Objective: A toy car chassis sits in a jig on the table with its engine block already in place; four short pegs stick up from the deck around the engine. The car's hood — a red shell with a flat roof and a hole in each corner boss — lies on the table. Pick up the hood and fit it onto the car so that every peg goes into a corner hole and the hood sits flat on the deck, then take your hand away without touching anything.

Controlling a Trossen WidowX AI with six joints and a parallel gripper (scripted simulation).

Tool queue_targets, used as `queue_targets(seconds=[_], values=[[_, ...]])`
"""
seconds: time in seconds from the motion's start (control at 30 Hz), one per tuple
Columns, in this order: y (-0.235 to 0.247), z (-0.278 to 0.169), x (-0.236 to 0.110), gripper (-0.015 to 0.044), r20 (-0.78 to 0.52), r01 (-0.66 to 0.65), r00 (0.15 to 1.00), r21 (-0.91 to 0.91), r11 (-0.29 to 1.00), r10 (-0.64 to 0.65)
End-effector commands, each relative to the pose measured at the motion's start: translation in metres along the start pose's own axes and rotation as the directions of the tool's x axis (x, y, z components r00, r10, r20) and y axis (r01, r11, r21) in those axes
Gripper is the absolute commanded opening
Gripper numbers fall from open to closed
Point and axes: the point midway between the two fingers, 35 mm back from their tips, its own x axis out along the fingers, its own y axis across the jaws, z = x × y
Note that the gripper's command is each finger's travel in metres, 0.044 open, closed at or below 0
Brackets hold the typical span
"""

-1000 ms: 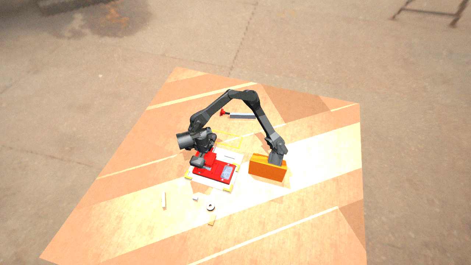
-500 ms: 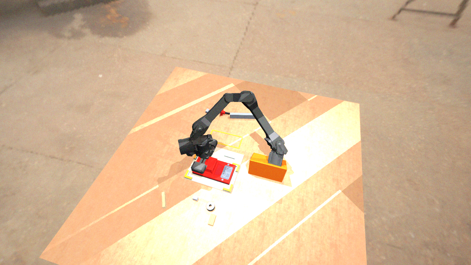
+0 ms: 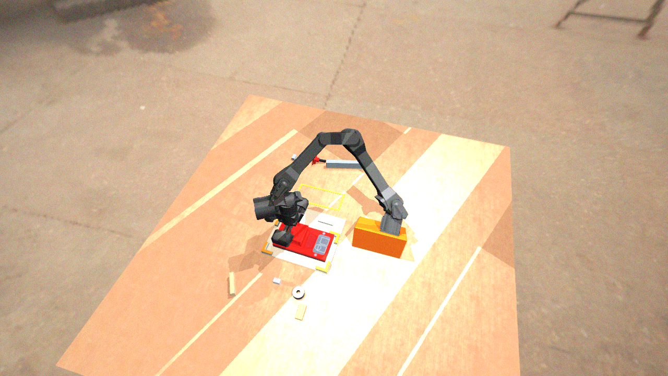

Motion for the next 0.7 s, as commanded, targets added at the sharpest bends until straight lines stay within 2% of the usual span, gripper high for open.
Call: queue_targets(seconds=[0.0,0.67], values=[[0.0000,0.0004,0.0012,0.0000,0.005,0.003,1.000,-0.007,1.000,-0.003],[-0.0003,0.0007,0.0105,0.0000,0.005,0.004,1.000,-0.007,1.000,-0.004]])
